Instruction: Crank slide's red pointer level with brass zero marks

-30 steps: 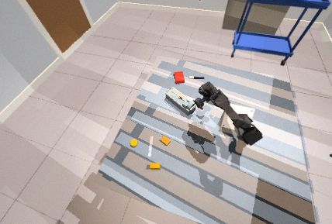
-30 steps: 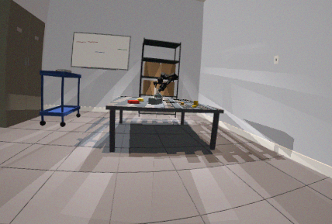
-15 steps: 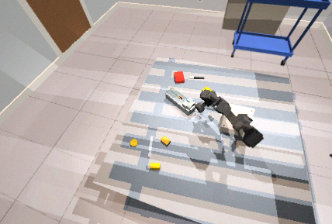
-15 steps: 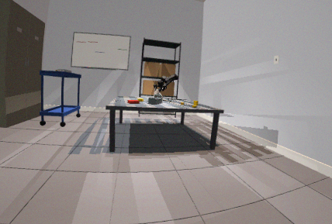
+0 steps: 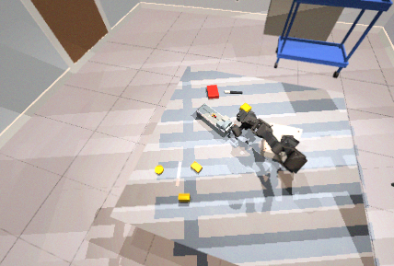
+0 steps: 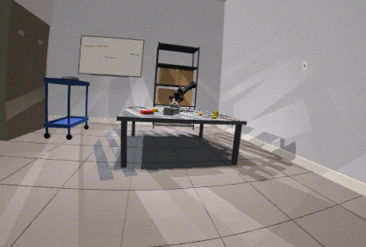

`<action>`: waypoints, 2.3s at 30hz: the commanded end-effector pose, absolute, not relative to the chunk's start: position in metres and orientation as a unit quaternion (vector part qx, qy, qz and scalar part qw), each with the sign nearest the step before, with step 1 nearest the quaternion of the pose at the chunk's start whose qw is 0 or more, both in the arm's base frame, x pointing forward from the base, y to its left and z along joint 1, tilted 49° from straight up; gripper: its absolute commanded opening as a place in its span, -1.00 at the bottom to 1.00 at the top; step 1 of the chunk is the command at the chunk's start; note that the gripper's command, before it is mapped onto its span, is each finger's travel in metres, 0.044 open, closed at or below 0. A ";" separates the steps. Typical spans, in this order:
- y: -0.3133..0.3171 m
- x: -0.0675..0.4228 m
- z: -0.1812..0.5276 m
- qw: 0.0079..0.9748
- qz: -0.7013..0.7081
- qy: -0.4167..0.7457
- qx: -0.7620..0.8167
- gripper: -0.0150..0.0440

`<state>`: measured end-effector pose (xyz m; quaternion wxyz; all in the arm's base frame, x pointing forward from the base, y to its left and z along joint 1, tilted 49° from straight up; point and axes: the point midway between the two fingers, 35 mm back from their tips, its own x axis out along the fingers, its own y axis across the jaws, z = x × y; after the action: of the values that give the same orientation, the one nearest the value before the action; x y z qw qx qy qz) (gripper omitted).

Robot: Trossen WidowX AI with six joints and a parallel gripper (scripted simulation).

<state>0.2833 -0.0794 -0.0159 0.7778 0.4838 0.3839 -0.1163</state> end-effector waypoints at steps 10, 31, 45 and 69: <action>-0.064 0.284 -0.033 0.773 -0.121 0.389 0.486 1.00; -0.041 0.285 -0.051 0.773 -0.119 0.387 0.488 0.91; -0.041 0.285 -0.051 0.773 -0.119 0.387 0.488 -0.33; -0.031 0.286 -0.063 0.773 -0.119 0.387 0.488 -0.49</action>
<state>0.2856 -0.0357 -0.0571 0.7753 0.4883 0.3827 -0.1183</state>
